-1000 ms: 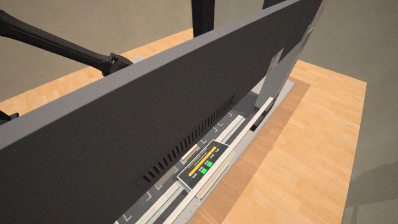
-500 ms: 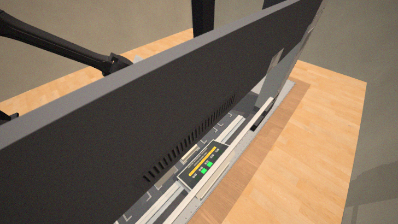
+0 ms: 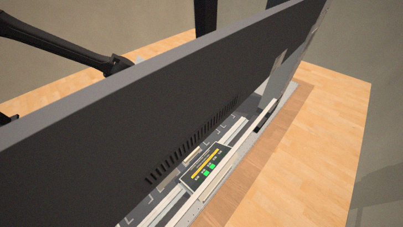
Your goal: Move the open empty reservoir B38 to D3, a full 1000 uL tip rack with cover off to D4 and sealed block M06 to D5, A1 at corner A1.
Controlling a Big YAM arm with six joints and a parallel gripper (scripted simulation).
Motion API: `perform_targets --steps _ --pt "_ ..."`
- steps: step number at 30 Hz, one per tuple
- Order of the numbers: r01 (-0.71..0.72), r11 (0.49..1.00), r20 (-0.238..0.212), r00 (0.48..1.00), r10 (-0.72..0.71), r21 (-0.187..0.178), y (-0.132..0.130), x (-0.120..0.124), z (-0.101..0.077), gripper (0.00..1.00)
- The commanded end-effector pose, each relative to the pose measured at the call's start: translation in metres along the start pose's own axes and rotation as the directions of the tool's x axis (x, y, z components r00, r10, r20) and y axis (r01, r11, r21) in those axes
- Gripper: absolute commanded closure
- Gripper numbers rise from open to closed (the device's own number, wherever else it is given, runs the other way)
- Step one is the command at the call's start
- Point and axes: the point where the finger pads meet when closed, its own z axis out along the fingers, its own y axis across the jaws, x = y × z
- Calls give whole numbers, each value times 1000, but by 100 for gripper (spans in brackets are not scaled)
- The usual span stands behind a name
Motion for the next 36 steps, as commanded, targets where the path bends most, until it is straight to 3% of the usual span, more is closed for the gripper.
perform_targets --steps 1,9,11,12,15,21,26,28,29,32,36 --pt "6 1000 7 1000 -6 0 0 -4 8 100" --pt "-2 1000 15 1000 2 3 -4 -4 18 100" --pt "-2 1000 15 1000 2 3 -4 -4 18 100" --pt "17 1000 40 999 -18 5 5 -10 8 100" --pt "5 1000 7 1000 -5 2 0 -3 27 100" --pt "8 1000 23 1000 -8 3 1 -6 31 100" --pt "3 1000 10 1000 -3 2 -1 -2 45 100" --pt "3 1000 10 1000 -3 2 -1 -2 45 100" --pt "7 1000 50 999 -7 10 -1 -14 30 100" --pt "4 1000 9 1000 -4 3 -1 -2 52 100" --pt "5 1000 8 1000 -5 1 0 -2 59 100"
